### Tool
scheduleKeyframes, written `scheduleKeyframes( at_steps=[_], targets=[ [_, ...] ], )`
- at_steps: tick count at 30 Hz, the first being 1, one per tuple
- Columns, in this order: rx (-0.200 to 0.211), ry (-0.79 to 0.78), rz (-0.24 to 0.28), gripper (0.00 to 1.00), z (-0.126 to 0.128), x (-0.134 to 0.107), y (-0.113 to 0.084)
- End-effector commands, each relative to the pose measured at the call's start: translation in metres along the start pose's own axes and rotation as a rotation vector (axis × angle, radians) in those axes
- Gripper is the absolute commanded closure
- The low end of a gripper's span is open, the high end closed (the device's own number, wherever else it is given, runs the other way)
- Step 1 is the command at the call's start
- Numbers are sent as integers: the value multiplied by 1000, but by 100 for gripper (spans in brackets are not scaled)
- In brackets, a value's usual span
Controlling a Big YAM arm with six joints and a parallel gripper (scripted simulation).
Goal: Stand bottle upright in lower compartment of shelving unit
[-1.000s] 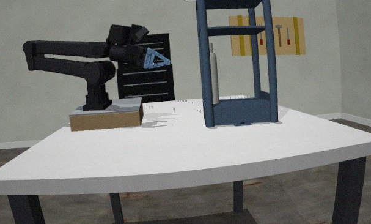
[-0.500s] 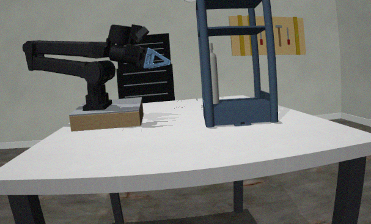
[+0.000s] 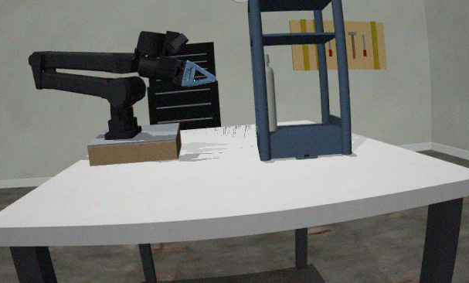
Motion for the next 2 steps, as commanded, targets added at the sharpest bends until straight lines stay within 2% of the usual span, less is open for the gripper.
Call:
scheduleKeyframes(
  at_steps=[1, 2],
  targets=[
    [-21, -13, -40, 27, -8, 24, -3],
    [-21, -13, -40, 27, -8, 24, -3]
  ],
)
Point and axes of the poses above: the point where the finger pads meet when closed, its own y axis out along the fingers, its own z axis across the jaws, x = y × z, the point moved 7 cm from there along -y, back along the fingers, and after that the axes turned 6 degrees about -y, right-handed, at the moved point
